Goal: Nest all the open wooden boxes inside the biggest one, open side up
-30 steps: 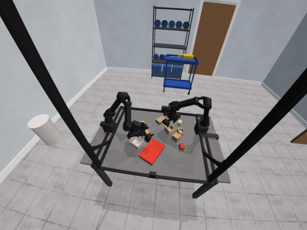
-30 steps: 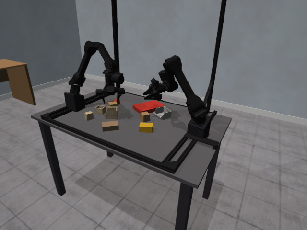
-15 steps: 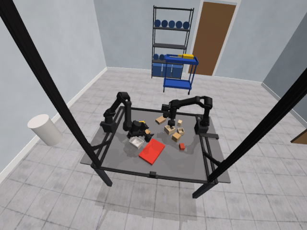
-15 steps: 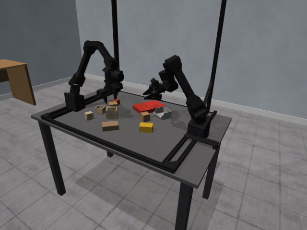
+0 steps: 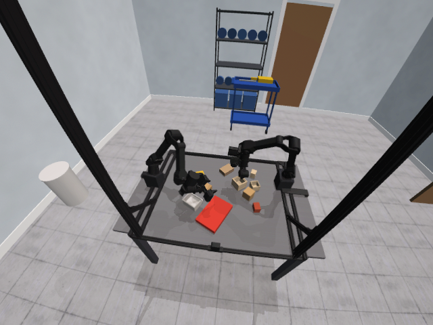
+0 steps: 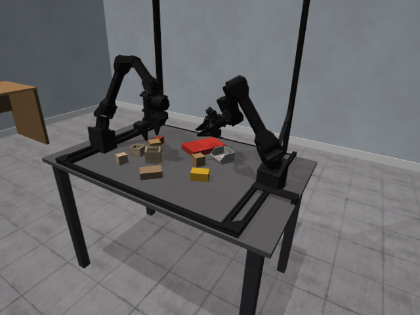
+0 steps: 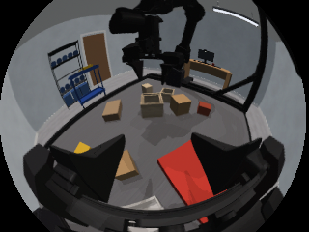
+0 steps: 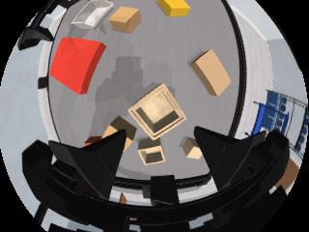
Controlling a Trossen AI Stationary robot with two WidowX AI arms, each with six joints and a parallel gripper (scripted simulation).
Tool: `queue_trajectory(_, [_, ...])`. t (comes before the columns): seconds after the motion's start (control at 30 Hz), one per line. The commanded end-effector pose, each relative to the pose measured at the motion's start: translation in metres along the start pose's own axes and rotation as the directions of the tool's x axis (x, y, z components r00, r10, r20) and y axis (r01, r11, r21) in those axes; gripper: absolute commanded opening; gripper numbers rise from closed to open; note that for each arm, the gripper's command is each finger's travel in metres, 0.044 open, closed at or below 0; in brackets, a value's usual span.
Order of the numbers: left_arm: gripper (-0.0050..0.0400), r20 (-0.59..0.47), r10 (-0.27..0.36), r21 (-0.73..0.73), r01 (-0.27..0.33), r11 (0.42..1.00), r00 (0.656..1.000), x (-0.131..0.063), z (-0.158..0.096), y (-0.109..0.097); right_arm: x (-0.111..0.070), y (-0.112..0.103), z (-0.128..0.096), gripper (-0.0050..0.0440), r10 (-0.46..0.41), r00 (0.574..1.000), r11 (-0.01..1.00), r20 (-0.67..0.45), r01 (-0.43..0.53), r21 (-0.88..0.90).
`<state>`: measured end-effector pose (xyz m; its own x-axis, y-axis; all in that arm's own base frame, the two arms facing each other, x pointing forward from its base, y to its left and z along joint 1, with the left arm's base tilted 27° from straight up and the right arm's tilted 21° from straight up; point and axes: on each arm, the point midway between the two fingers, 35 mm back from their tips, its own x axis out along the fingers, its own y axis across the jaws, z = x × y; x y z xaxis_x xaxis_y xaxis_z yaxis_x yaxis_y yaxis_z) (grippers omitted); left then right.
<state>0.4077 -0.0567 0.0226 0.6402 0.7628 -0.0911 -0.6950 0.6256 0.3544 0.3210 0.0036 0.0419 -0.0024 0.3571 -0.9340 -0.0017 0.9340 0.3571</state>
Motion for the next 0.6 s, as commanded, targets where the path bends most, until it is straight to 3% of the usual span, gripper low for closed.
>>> queue_trajectory(0.0, [0.0400,-0.013,-0.019,0.017,0.020,1.000,1.000,0.004,0.005,-0.002,0.000,0.001,-0.004,0.0400,0.001,1.000,1.000,0.002,-0.001,-0.011])
queue_trajectory(0.3, [0.0400,-0.122,-0.134,0.145,0.151,0.978,0.983,0.016,0.016,-0.010,0.008,0.005,-0.024,0.0400,0.001,1.000,0.999,0.002,0.000,-0.054])
queue_trajectory(0.57, [0.0400,-0.237,-0.193,0.223,0.247,0.943,0.952,0.019,0.018,-0.006,0.014,0.007,-0.038,0.0400,0.001,1.000,0.996,0.002,0.000,-0.084])
